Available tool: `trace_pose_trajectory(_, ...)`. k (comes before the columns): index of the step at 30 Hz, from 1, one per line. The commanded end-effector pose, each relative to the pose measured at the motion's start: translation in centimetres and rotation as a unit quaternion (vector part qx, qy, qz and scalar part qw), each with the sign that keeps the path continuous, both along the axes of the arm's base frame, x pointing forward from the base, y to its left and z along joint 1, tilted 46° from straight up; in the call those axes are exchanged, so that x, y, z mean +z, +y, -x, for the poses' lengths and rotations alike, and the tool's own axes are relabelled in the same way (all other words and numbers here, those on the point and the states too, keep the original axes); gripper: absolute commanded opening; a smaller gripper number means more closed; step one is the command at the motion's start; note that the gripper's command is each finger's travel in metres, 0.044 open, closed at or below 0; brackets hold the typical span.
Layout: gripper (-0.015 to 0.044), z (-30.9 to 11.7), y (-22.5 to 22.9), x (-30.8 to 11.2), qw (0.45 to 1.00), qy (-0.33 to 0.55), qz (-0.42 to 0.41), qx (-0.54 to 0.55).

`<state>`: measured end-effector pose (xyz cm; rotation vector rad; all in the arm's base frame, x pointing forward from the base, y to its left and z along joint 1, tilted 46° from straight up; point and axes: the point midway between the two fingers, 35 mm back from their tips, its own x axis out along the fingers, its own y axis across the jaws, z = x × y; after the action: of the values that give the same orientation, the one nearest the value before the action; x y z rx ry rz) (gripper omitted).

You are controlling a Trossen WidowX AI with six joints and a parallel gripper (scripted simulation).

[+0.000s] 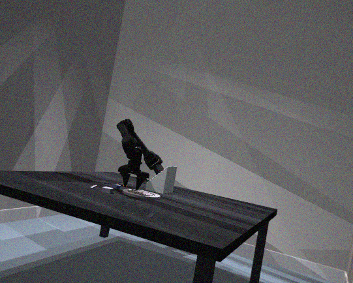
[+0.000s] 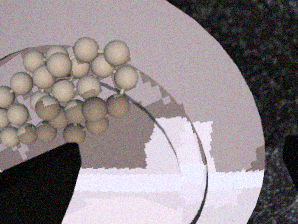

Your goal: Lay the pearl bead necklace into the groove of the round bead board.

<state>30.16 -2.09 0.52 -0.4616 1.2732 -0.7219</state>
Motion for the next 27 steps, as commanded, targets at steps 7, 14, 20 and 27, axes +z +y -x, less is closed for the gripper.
trace_pose_trajectory(7, 0.044, 0.07, 0.51, 0.54, 1.0, -0.003, -0.001, -0.001)
trace_pose_trajectory(14, 0.044, 0.07, 0.51, 0.54, 1.0, -0.003, -0.001, -0.001)
trace_pose_trajectory(20, 0.044, 0.07, 0.51, 0.54, 1.0, -0.003, -0.001, -0.001)
trace_pose_trajectory(27, 0.044, 0.07, 0.51, 0.54, 1.0, -0.003, -0.001, -0.001)
